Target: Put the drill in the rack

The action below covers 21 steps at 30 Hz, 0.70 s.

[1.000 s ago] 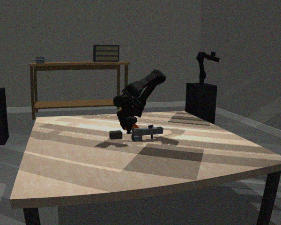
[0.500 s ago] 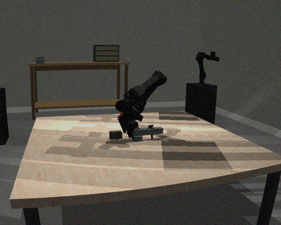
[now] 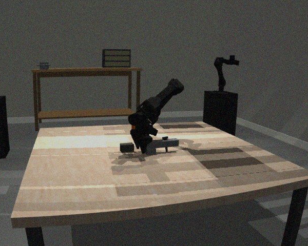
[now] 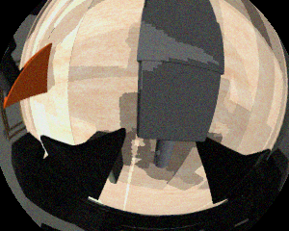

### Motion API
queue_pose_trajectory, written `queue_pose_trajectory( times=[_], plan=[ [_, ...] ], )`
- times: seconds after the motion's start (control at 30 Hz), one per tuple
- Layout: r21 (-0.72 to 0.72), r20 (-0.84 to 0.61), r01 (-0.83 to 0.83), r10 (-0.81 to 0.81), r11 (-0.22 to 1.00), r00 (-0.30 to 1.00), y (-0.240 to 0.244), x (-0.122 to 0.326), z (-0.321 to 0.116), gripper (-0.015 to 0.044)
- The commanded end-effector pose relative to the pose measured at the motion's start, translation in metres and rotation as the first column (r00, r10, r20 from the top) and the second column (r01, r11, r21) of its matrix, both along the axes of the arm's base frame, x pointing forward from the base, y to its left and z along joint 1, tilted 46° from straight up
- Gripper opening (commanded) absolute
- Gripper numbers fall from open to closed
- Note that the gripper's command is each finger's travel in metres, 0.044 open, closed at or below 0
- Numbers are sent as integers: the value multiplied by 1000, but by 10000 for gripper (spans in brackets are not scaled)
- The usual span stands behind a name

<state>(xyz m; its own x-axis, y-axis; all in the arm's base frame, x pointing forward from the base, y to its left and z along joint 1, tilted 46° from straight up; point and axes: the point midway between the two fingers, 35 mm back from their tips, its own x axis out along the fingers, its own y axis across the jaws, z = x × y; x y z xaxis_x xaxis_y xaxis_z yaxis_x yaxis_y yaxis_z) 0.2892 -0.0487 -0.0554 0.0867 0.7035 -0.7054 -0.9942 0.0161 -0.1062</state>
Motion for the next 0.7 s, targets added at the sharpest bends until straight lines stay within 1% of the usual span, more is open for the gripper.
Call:
queue_pose_trajectory(
  times=[0.0,0.37,0.6,0.67],
  plan=[
    [0,0,0,0,1000,1000,-1,0,0,335],
    [0,0,0,0,1000,1000,-1,0,0,46],
    [0,0,0,0,1000,1000,-1,0,0,0],
    [1,0,1,-1,1000,1000,-1,0,0,0]
  ],
)
